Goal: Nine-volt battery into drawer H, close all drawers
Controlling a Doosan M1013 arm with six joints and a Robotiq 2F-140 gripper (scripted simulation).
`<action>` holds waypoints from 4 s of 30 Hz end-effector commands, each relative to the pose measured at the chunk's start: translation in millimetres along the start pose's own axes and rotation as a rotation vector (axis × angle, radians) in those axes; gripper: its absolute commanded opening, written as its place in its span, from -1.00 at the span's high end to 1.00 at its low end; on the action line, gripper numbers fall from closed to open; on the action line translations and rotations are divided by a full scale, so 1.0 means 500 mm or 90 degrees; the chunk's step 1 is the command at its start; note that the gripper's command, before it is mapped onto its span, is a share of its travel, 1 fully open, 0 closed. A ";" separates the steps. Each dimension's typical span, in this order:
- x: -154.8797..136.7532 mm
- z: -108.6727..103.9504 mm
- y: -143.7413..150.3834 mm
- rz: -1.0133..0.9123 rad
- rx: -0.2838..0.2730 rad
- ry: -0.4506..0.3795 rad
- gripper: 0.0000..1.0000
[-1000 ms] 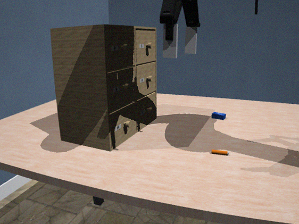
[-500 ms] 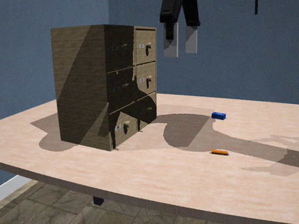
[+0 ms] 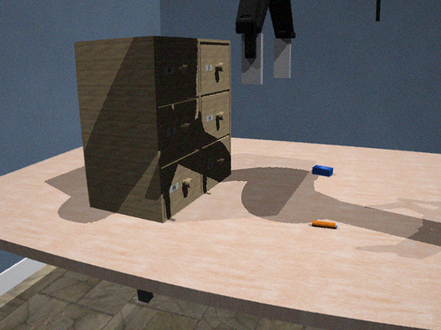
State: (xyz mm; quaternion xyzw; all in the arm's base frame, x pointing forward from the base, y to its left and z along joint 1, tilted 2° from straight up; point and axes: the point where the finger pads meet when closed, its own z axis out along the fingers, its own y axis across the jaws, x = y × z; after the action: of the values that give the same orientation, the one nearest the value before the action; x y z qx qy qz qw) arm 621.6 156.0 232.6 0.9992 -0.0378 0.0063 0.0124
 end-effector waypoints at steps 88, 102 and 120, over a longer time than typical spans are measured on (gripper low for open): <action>0.110 0.086 0.308 0.001 -0.002 0.482 -1.00; 0.118 0.094 0.313 0.003 -0.006 0.515 -1.00; 0.124 0.097 0.311 0.002 -0.005 0.536 -1.00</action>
State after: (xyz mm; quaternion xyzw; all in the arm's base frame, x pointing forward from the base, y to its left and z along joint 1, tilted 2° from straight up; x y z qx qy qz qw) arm 671.8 -6.3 189.5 0.9135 -0.0252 0.4057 0.0167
